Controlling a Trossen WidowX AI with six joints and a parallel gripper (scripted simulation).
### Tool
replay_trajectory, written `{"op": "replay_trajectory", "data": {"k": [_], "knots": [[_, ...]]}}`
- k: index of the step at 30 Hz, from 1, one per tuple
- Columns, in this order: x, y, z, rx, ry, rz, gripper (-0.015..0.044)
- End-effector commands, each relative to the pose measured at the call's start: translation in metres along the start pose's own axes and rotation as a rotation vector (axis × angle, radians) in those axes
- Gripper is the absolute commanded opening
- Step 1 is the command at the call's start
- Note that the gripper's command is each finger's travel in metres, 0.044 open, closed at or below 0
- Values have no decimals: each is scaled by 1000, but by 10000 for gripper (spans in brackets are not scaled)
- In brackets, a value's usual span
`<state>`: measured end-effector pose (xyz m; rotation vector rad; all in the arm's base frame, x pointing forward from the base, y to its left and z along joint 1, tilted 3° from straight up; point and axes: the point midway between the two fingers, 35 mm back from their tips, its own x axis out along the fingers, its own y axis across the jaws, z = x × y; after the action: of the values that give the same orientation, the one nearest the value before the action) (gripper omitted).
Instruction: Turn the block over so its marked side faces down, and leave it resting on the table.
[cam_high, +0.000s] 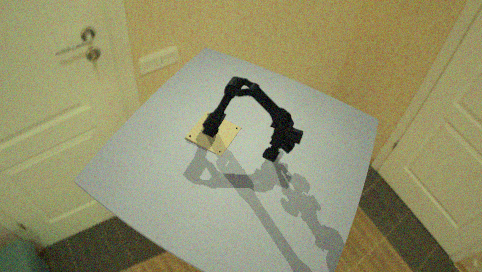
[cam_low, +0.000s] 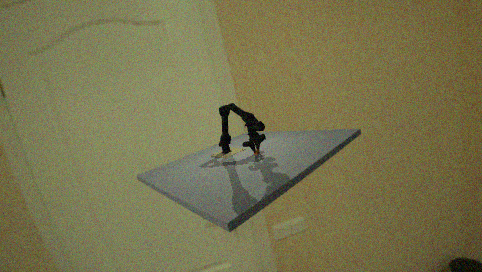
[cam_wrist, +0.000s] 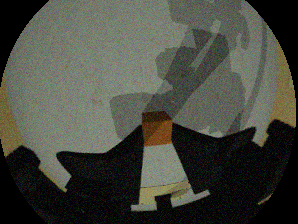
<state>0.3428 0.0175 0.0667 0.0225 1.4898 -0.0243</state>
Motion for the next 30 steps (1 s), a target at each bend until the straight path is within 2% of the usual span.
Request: {"op": "replay_trajectory", "data": {"k": [1, 10, 11, 17, 23, 30], "knots": [[1, 0, 0, -6, 0, 2, 85], [1, 0, 0, -6, 0, 2, 25], [0, 0, 0, -6, 0, 2, 0], [-29, 0, 0, -6, 0, 2, 0], [-29, 0, 0, -6, -10, 2, 0], [-25, 0, 2, -8, -117, 1, 0]]}}
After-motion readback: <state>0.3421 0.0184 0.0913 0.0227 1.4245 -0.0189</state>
